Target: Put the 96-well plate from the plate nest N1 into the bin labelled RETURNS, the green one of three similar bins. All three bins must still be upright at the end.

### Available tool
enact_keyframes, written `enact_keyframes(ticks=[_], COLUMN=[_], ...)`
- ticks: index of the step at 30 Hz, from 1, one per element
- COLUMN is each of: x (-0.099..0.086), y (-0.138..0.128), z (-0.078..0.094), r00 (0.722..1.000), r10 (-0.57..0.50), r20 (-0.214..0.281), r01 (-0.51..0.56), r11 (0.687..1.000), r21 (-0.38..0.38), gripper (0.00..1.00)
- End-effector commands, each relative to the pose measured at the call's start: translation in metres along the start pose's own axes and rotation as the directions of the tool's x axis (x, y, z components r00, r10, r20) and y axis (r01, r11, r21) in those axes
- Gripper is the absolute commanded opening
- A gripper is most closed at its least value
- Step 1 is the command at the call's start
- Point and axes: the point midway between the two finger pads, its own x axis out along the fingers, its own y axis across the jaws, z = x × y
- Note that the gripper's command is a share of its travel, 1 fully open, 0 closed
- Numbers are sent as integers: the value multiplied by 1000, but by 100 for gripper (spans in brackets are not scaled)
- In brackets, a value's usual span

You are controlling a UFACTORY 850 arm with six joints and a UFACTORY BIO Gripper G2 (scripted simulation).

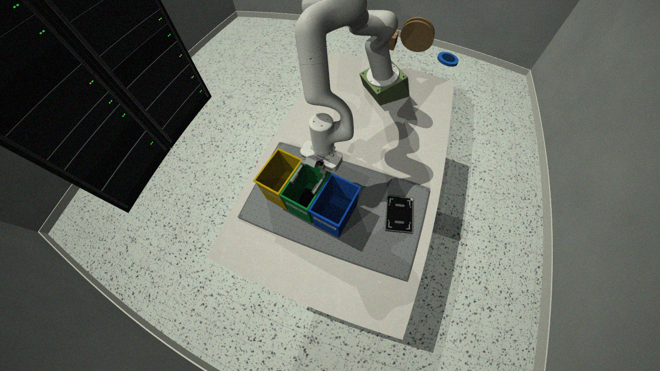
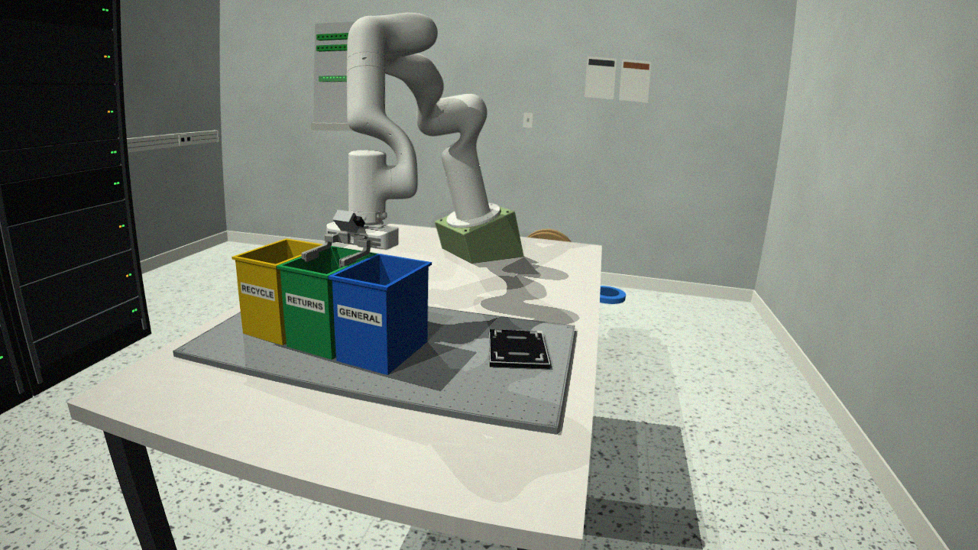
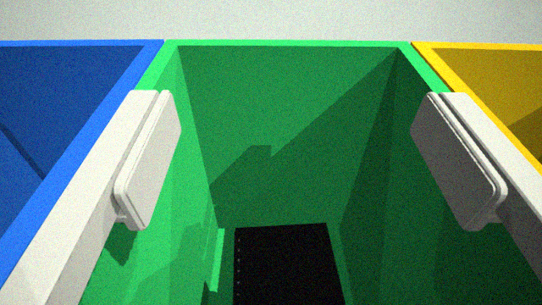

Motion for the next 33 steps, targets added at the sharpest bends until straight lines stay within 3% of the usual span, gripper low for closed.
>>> enact_keyframes(ticks=[1, 9, 24, 33], x=[1, 1, 1, 1], y=[0, 0, 0, 0], z=[1, 3, 28, 34], r00=[1000, 1000, 1000, 1000], r10=[0, 0, 0, 0], r20=[2, 2, 2, 2], r01=[0, 0, 0, 0], r11=[1000, 1000, 1000, 1000], r21=[0, 0, 0, 0], gripper=[18, 18, 18, 18])
